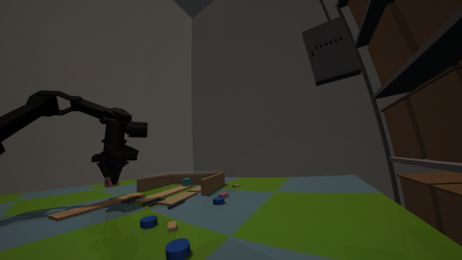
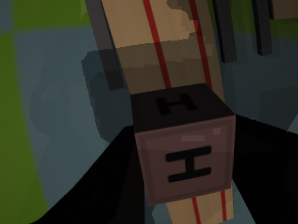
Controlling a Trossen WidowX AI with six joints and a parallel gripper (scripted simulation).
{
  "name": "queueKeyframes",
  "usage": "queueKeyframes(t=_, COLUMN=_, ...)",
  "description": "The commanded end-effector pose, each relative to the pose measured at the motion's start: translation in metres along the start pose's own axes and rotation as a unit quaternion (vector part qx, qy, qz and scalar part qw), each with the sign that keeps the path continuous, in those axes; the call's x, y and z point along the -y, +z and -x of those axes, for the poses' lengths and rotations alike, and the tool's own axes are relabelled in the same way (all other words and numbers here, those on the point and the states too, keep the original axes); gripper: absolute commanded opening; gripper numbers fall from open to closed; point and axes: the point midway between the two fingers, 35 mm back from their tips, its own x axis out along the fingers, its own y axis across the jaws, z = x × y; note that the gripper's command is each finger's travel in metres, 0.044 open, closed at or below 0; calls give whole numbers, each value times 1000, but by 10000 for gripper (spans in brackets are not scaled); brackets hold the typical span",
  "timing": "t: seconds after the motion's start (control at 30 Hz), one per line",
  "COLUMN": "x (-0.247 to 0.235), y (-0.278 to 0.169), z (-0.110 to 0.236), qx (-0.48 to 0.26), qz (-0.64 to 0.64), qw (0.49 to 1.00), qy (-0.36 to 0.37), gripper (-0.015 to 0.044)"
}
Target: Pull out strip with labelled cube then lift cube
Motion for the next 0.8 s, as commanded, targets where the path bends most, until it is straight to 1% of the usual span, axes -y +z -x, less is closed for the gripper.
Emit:
queueKeyframes(t=0.0, x=1, y=-1, z=14, qx=2, qz=2, qw=1000, qy=-3, gripper=0)
queueKeyframes(t=0.1, x=1, y=-1, z=31, qx=2, qz=2, qw=1000, qy=-4, gripper=0)
queueKeyframes(t=0.17, x=1, y=-1, z=35, qx=2, qz=2, qw=1000, qy=-3, gripper=0)
queueKeyframes(t=0.77, x=1, y=-1, z=35, qx=2, qz=2, qw=1000, qy=-3, gripper=0)
